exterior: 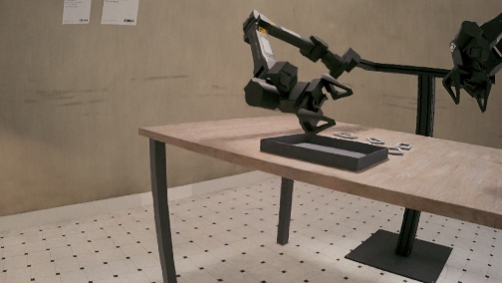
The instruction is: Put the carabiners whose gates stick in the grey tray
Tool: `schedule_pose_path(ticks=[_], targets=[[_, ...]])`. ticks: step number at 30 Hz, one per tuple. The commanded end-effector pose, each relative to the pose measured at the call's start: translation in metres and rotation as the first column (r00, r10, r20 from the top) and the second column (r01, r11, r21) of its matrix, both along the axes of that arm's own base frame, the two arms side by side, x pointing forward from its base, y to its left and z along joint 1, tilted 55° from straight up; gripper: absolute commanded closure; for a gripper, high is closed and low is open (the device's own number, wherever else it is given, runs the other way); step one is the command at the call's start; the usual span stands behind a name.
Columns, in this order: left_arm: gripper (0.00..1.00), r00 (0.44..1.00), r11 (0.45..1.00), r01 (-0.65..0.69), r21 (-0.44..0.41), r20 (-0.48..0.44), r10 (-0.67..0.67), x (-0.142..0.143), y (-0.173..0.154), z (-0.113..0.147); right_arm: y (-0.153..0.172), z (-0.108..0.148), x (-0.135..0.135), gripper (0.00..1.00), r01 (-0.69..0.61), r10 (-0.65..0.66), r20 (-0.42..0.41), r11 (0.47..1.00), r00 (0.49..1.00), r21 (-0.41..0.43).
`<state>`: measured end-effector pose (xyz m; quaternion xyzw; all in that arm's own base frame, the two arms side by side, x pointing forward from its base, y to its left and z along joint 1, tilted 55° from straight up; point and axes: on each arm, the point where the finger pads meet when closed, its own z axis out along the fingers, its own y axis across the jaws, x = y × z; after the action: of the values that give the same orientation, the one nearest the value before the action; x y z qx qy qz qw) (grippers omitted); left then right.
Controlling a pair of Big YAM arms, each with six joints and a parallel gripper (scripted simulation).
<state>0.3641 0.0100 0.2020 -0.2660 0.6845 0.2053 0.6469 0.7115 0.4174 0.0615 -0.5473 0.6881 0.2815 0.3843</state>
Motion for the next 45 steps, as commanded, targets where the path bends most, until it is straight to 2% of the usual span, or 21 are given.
schedule_pose_path(ticks=[1,18,19,20,24,28,32,34,38,42,43,45], targets=[[0.00,1.000,1.000,0.002,-0.002,0.004,-0.002,0.000,-0.001,0.001,0.006,0.006,-0.002,0.00,-0.008,0.008,0.008,1.000,1.000,0.004],[0.00,1.000,1.000,0.002,-0.002,0.004,-0.002,0.000,-0.001,0.001,0.006,0.006,-0.002,0.00,-0.008,0.008,0.008,1.000,1.000,0.004],[0.11,1.000,1.000,0.003,-0.004,-0.008,-0.003,0.001,-0.002,-0.003,0.019,0.011,-0.013,0.00,-0.020,0.020,0.007,1.000,1.000,0.012],[0.17,1.000,1.000,0.011,-0.005,-0.015,-0.011,0.003,-0.005,-0.005,0.027,0.018,-0.018,0.00,-0.026,0.026,0.014,1.000,1.000,0.014],[0.17,0.994,0.998,0.069,-0.014,-0.079,-0.070,0.012,-0.020,-0.024,0.049,0.015,-0.041,0.00,-0.013,0.013,0.017,1.000,1.000,0.000],[0.17,0.950,0.982,0.185,-0.045,-0.245,-0.191,0.022,-0.047,-0.073,0.085,0.001,-0.093,0.00,0.033,-0.031,0.054,0.998,0.998,-0.053],[0.17,0.834,0.949,0.285,-0.136,-0.452,-0.316,0.020,-0.080,-0.142,0.112,-0.012,-0.161,0.00,0.104,-0.091,0.122,0.989,0.988,-0.107],[0.17,0.834,0.949,0.285,-0.136,-0.452,-0.316,0.020,-0.080,-0.142,0.112,-0.012,-0.161,0.00,0.104,-0.091,0.122,0.989,0.988,-0.107],[0.17,0.713,0.935,0.265,-0.235,-0.606,-0.354,0.004,-0.106,-0.219,0.124,-0.022,-0.250,0.00,0.199,-0.171,0.206,0.972,0.964,-0.125],[0.17,0.659,0.952,0.208,-0.226,-0.687,-0.307,-0.009,-0.116,-0.277,0.111,-0.026,-0.337,0.00,0.276,-0.238,0.283,0.955,0.929,-0.105],[0.17,0.659,0.955,0.199,-0.219,-0.691,-0.296,-0.010,-0.119,-0.288,0.103,-0.036,-0.358,0.00,0.275,-0.222,0.327,0.953,0.918,-0.125],[0.17,0.664,0.964,0.181,-0.195,-0.699,-0.266,-0.012,-0.120,-0.308,0.075,-0.077,-0.400,0.00,0.288,-0.196,0.390,0.938,0.900,-0.193]])
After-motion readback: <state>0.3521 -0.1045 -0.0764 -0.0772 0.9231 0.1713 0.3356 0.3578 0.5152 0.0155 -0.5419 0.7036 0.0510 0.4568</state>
